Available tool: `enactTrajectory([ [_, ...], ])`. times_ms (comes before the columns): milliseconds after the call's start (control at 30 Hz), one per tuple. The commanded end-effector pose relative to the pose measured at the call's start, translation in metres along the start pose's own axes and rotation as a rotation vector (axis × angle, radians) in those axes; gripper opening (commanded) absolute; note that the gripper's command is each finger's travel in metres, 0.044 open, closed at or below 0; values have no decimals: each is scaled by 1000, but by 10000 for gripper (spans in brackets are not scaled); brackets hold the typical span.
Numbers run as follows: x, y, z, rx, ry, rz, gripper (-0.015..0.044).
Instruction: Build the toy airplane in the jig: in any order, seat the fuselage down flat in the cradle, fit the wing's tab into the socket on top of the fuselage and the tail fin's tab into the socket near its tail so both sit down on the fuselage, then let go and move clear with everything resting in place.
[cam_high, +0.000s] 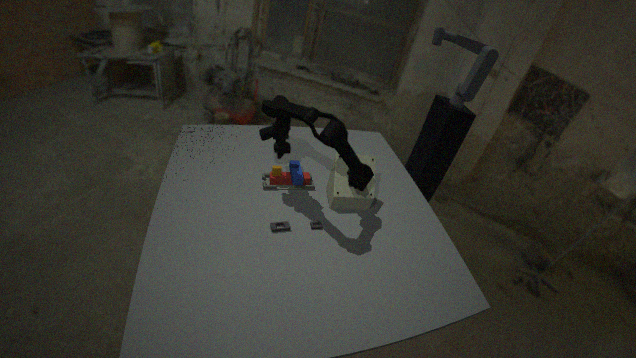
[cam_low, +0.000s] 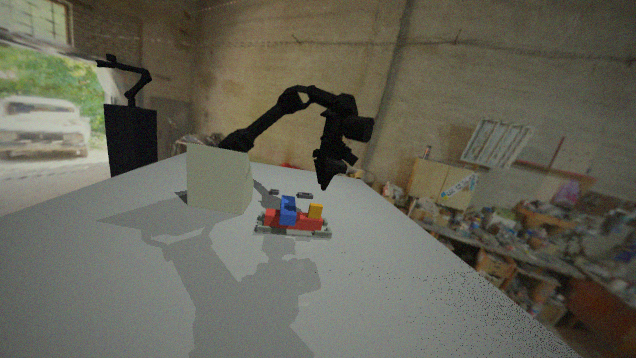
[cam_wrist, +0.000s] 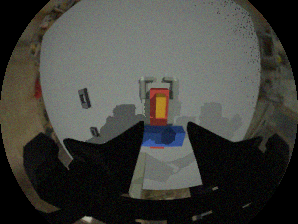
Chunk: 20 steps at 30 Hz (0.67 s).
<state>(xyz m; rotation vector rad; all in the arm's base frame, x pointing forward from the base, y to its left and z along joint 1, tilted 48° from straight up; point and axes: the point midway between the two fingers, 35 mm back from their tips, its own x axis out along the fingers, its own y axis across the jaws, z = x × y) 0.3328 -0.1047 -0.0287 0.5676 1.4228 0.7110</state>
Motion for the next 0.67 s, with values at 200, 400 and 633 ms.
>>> enactTrajectory([
  [200, -1, 1, 1, -7, 9, -2, 260],
  [400, -1, 1, 1, -7, 9, -2, 260],
  [633, -1, 1, 1, -7, 9, -2, 260],
])
